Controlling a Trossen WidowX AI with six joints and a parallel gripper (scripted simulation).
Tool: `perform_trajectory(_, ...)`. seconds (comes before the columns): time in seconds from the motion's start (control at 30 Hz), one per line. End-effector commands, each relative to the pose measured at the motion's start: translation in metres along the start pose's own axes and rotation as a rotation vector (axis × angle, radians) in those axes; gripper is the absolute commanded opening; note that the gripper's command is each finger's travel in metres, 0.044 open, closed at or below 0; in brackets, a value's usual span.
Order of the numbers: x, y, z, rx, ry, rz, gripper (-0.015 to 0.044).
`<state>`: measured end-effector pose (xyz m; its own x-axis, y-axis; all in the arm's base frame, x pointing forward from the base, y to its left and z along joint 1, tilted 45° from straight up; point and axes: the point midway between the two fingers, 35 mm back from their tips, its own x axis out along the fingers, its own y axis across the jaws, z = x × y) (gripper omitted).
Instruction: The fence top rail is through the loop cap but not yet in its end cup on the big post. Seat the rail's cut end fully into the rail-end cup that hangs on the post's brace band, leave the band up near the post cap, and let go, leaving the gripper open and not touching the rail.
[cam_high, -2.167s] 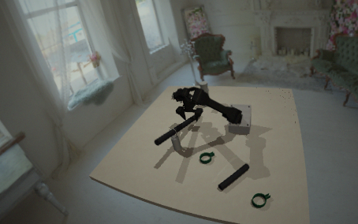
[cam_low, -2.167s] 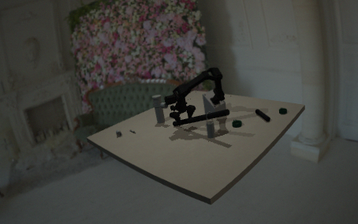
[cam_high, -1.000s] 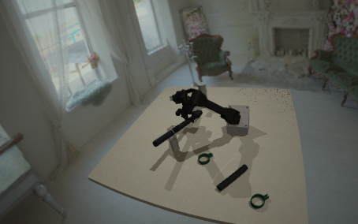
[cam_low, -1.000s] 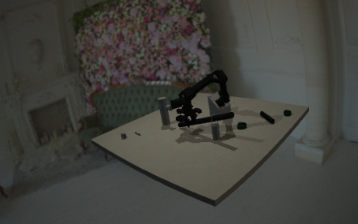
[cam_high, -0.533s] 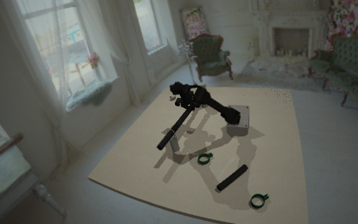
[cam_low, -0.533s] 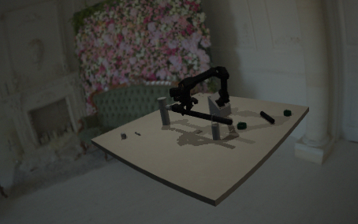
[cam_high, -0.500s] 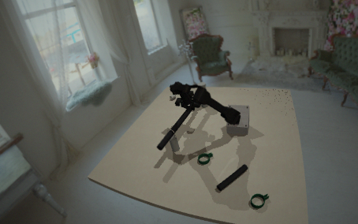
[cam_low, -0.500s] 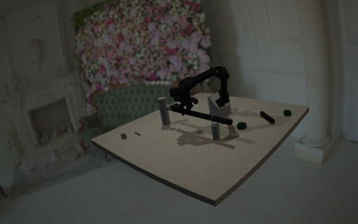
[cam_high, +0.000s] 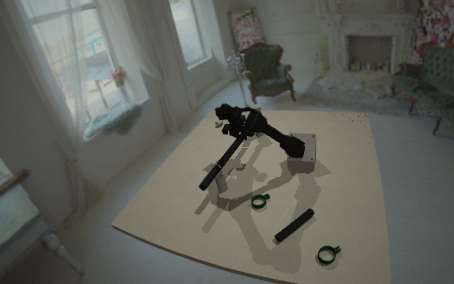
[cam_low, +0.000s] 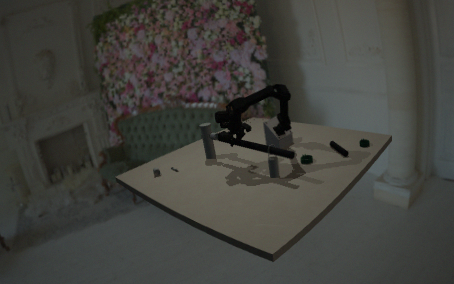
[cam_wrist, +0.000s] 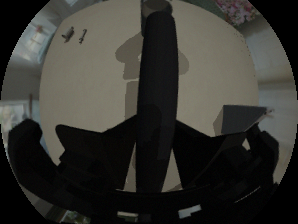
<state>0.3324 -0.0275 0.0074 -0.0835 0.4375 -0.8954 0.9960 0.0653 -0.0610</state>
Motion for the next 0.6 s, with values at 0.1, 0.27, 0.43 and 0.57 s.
perform_trajectory(0.1,-0.0006,0.0002,0.0006,0.000,0.000,0.000,0.0000)
perform_trajectory(0.27,-0.0022,0.0009,0.0017,0.000,0.000,0.000,0.0000)
perform_trajectory(0.43,-0.0038,0.0020,0.0029,0.000,0.000,0.000,0.0000)
perform_trajectory(0.57,-0.0051,0.0029,0.0039,0.000,0.000,0.000,0.0000)
